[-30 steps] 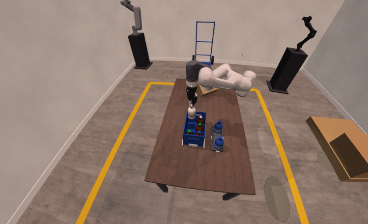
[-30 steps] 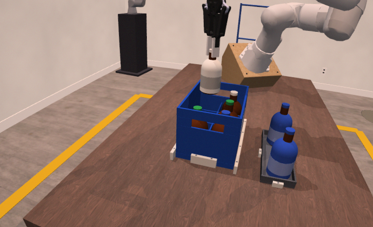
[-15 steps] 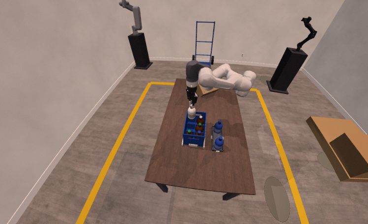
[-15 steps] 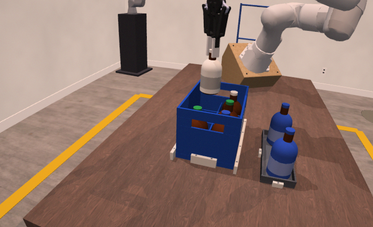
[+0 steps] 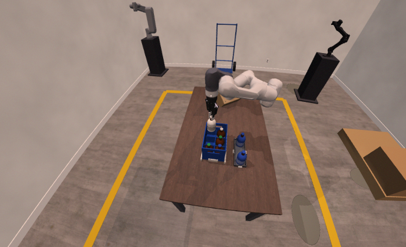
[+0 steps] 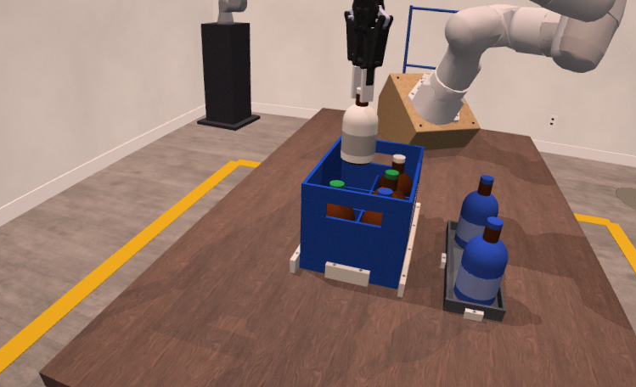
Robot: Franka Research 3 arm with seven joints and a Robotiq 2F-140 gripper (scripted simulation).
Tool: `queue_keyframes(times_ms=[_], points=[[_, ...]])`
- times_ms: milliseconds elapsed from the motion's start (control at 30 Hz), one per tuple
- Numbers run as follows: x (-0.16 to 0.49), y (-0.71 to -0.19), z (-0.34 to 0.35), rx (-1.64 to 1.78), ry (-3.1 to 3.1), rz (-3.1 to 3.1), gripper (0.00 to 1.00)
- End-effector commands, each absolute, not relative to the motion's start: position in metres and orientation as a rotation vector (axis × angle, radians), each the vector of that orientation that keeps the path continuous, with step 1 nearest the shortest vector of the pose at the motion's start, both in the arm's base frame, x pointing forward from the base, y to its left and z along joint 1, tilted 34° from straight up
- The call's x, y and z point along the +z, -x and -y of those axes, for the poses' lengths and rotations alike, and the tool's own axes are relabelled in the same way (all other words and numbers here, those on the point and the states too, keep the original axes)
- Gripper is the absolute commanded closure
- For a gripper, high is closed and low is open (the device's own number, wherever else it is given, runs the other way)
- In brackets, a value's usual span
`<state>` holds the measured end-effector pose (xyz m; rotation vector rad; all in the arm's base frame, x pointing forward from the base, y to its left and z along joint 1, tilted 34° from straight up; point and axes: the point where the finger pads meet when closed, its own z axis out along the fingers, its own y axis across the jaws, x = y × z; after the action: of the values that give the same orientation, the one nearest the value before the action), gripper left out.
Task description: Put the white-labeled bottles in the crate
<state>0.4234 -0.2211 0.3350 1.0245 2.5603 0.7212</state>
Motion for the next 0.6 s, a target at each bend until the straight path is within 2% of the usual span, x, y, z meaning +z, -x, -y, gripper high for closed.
queue_keyframes(times_ms=[0,567], points=[[0.333,-0.425,0.223,0.708,-1.019,-2.554,1.0],[0.318,-0.433,0.218,0.708,-1.019,-2.554,1.0]])
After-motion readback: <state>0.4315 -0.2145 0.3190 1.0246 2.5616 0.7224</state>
